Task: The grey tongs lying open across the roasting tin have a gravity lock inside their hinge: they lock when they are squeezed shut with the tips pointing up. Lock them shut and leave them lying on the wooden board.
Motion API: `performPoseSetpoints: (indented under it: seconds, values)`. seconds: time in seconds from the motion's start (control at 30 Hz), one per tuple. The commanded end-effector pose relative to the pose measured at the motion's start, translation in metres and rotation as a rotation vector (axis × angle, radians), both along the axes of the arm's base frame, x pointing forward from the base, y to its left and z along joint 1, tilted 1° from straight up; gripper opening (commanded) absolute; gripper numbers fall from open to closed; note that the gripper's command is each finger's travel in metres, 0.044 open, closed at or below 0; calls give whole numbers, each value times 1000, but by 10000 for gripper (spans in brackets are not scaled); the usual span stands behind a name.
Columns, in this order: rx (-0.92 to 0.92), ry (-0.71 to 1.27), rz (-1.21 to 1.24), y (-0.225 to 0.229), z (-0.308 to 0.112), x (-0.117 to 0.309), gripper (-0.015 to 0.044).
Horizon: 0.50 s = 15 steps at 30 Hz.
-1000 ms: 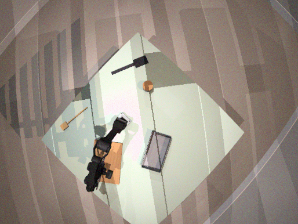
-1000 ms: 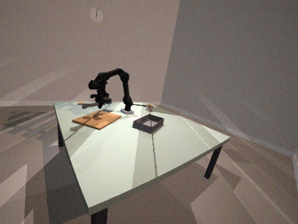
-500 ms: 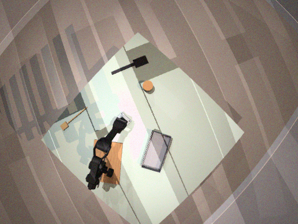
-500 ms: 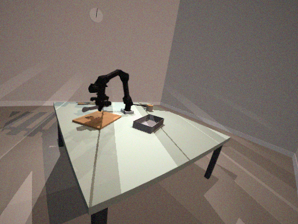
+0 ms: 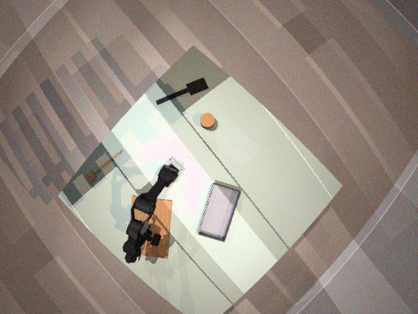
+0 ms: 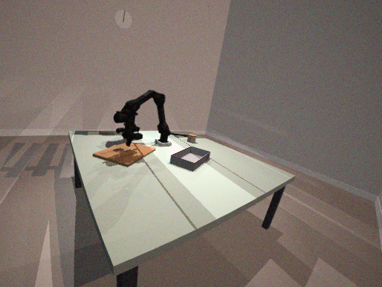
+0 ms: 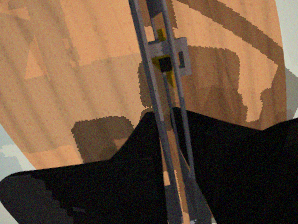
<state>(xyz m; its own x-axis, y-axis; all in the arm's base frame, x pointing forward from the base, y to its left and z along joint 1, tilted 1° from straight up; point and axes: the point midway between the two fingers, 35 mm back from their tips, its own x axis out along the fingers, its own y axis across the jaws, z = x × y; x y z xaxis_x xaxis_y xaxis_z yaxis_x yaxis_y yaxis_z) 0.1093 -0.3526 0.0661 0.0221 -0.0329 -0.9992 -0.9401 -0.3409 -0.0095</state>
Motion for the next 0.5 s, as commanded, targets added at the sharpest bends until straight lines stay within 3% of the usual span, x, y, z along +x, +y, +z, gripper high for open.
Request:
performPoseSetpoints:
  seconds: [0.0,0.07,0.47]
  values:
    - [-7,1,1,-1,-2,0,-150]
    - [-7,1,1,-1,-2,0,-150]
    - [0,0,0,0,-2,0,165]
